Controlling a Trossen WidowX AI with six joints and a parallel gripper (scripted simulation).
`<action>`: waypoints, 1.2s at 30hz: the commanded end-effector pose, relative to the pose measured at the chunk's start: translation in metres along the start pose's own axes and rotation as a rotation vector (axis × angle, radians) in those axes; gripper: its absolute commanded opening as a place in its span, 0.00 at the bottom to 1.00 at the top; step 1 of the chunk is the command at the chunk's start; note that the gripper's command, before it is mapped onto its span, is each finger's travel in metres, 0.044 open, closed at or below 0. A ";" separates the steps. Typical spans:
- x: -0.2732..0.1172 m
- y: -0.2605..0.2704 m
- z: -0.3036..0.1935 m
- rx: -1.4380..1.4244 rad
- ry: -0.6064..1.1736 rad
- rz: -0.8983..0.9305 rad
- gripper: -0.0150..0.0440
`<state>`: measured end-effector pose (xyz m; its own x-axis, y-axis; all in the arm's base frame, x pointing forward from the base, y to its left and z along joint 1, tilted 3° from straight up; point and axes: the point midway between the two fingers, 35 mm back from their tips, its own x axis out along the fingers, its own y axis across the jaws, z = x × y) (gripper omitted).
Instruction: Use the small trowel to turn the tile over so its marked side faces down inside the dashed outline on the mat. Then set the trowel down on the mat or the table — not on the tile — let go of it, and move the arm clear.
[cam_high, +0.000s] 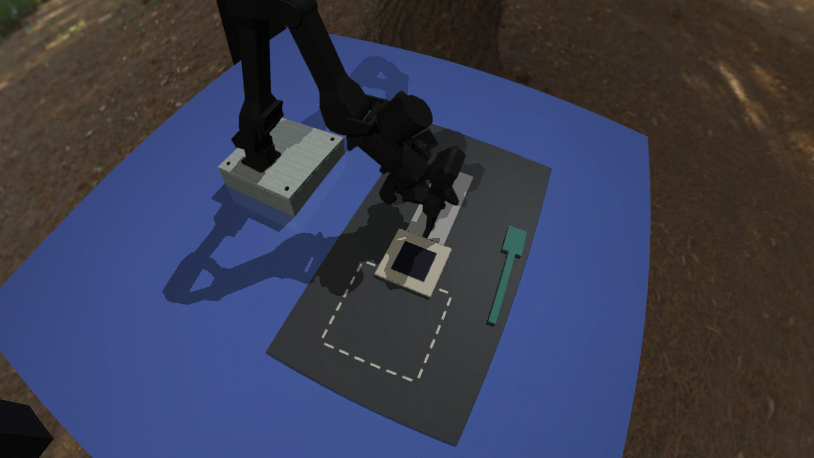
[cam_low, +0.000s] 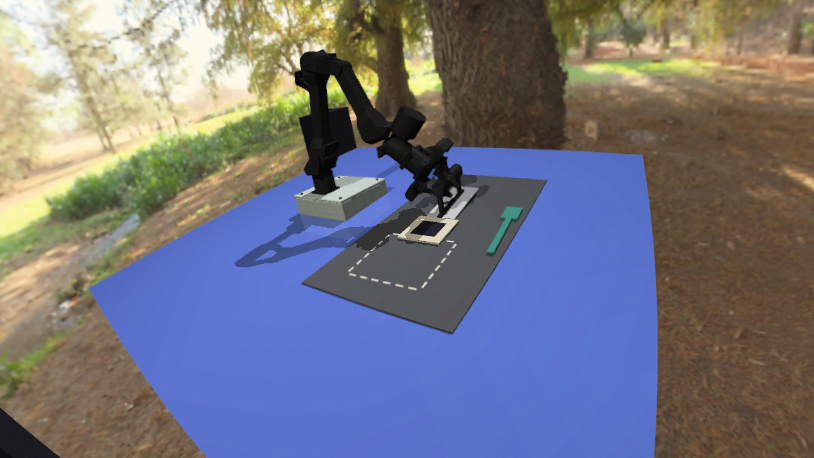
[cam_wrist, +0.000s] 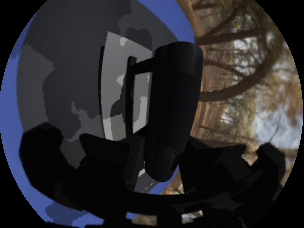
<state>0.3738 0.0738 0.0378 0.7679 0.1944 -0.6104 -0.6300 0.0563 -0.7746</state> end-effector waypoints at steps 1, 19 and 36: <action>-0.001 -0.003 -0.009 0.001 0.009 -0.009 0.25; -0.015 -0.019 -0.006 -0.078 0.077 -0.010 0.25; -0.033 -0.040 -0.024 -0.080 0.078 -0.010 0.25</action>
<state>0.3709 0.0466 0.0712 0.7613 0.1200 -0.6372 -0.6395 -0.0231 -0.7684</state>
